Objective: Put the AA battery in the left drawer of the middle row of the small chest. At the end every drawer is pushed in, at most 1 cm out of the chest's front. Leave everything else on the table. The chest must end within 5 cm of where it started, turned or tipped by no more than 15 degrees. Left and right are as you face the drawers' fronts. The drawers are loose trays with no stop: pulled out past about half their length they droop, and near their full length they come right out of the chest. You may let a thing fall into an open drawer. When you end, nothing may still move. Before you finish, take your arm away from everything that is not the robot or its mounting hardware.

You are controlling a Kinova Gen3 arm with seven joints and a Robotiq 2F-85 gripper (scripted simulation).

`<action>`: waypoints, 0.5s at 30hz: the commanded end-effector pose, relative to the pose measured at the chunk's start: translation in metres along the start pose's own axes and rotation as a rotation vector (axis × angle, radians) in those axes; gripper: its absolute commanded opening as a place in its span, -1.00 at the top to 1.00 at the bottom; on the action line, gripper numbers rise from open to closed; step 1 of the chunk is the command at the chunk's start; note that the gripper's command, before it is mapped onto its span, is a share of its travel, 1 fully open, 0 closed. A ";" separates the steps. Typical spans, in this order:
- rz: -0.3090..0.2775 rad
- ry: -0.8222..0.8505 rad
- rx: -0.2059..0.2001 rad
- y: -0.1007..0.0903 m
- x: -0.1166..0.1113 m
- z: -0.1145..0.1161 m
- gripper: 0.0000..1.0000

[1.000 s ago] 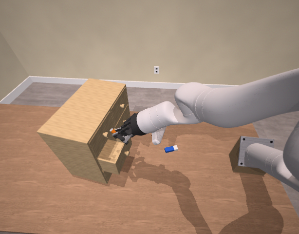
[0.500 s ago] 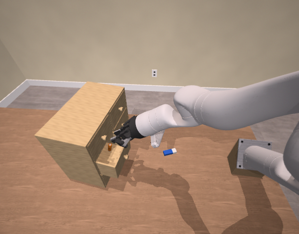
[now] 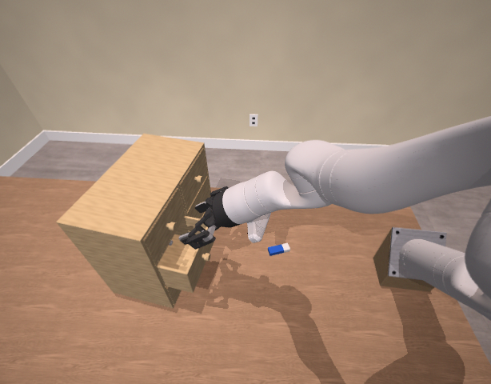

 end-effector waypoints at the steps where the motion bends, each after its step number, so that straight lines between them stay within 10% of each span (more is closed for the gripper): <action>1: 0.001 0.001 -0.004 0.000 -0.002 -0.001 -1.00; 15: 0.002 -0.001 -0.005 -0.028 -0.022 -0.001 -1.00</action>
Point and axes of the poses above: the point where the finger pads meet when closed, its own y axis out along the fingers, its own z axis across the jaws, x = y × z, the point moved 4 cm from there along -y, back along the fingers, and after that the axes turned 3 degrees about y, right-handed, at the moved point
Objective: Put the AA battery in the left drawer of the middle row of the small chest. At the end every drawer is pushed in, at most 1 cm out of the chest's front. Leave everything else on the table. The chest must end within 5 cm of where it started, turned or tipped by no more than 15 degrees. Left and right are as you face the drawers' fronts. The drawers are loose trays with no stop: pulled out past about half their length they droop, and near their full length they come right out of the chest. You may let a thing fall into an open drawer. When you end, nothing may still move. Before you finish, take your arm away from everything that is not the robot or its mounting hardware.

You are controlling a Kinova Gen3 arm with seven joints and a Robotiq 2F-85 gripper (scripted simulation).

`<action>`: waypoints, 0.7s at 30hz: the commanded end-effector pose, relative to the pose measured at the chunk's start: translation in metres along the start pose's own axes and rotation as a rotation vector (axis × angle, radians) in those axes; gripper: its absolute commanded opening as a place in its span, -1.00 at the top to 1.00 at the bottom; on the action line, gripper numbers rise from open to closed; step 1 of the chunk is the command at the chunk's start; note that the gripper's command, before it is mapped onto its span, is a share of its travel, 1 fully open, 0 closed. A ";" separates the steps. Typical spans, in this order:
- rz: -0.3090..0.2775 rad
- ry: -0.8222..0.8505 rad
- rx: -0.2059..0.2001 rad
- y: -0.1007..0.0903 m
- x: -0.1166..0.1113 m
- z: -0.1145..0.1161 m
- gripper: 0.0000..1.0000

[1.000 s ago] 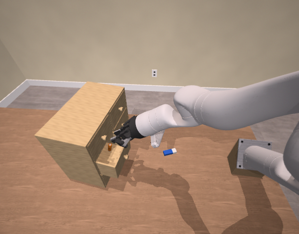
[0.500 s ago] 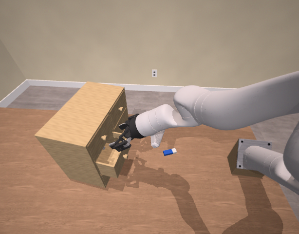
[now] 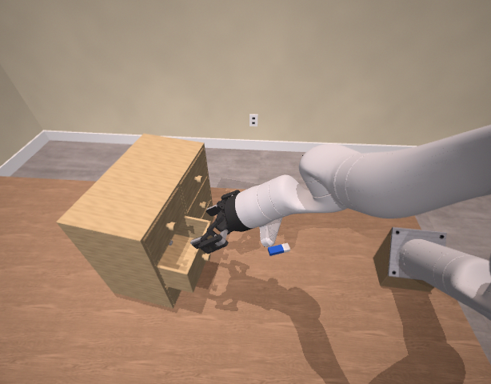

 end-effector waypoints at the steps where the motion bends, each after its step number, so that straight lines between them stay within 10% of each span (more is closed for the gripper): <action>1: -0.014 -0.004 0.001 -0.015 -0.004 0.000 -1.00; 21: -0.013 -0.005 0.001 -0.088 -0.060 -0.004 -1.00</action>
Point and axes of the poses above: the point where the finger pads meet when closed, its own y axis out along the fingers, its own z axis across the jaws, x = y × z, the point moved 4 cm from there along -y, back along the fingers, and after that the axes turned 3 degrees about y, right-handed, at the moved point
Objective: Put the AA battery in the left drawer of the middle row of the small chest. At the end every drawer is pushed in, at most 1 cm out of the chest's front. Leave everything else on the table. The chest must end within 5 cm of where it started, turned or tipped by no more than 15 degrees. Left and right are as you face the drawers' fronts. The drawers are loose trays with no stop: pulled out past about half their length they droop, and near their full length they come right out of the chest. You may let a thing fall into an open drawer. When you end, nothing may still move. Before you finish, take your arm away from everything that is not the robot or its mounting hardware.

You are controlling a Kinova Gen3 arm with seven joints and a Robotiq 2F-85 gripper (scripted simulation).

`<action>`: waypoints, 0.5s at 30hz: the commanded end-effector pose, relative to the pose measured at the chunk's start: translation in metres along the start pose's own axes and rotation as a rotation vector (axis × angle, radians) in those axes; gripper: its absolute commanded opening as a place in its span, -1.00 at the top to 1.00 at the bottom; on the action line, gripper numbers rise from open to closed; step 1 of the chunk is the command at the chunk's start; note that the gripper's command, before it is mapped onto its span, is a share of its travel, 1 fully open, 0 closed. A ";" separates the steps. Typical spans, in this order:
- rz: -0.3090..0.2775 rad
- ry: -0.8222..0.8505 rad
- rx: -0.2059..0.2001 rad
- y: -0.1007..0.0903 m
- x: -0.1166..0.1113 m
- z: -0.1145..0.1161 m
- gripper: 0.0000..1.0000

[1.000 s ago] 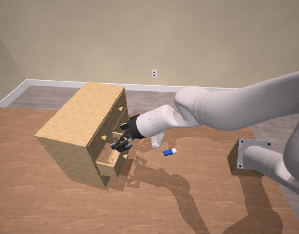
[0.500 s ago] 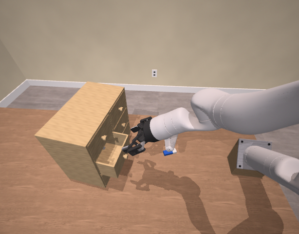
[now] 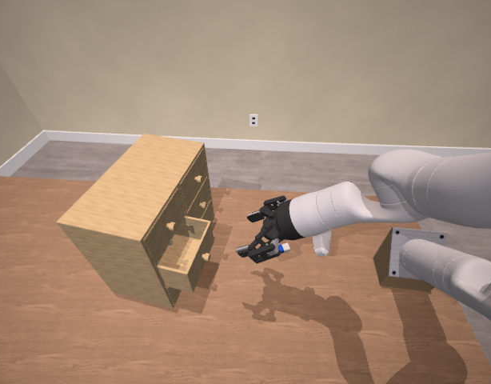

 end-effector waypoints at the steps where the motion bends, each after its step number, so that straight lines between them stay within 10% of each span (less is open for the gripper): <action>1: -0.012 -0.005 0.003 -0.011 -0.002 0.000 -1.00; 15: -0.016 -0.008 0.003 -0.025 -0.011 -0.001 -1.00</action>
Point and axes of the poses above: the point where the finger pads meet when closed, its own y axis out along the fingers, its own z axis across the jaws, x = y × z, the point moved 4 cm from there along -y, back along the fingers, and after that the axes turned 3 degrees about y, right-handed, at the moved point
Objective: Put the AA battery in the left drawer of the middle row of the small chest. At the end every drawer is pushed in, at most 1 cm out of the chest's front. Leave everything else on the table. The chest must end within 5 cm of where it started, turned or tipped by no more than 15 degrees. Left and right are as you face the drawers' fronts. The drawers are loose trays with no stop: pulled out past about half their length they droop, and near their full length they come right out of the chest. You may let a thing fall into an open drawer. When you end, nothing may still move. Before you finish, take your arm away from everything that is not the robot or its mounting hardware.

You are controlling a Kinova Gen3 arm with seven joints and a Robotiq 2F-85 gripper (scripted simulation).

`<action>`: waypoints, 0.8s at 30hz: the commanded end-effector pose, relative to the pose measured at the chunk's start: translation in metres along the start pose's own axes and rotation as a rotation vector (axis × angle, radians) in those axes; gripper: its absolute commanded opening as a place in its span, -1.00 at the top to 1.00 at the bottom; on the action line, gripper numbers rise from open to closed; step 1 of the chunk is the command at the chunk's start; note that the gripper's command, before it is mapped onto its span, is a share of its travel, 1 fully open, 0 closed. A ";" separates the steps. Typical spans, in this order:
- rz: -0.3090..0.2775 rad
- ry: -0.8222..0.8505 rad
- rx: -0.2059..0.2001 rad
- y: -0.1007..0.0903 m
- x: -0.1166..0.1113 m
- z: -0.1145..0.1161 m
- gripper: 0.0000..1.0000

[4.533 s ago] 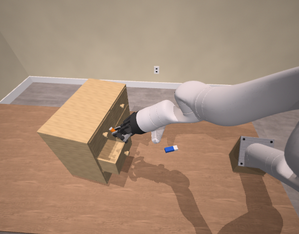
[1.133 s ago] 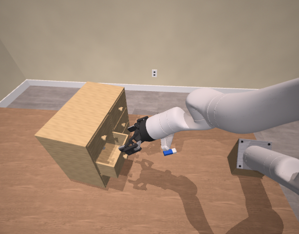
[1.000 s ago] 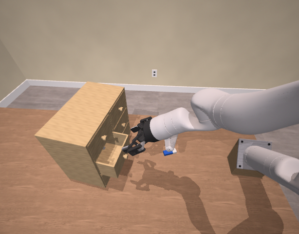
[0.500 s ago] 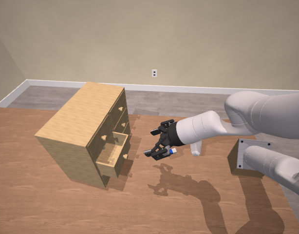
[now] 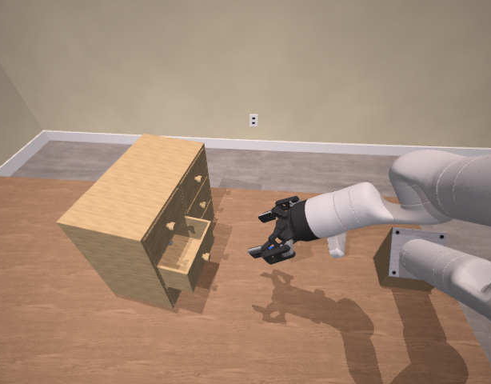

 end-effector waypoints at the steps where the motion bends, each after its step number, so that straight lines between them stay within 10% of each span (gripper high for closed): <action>1: -0.007 -0.010 0.005 -0.002 0.002 0.001 -1.00; 24: 0.004 -0.011 0.007 -0.003 0.003 0.002 -1.00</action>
Point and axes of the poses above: the point where the finger pads meet when closed, its own y axis out along the fingers, its own z axis across the jaws, x = y × z, the point moved 4 cm from there along -y, back along the fingers, and after that the axes turned 3 degrees about y, right-handed, at the moved point
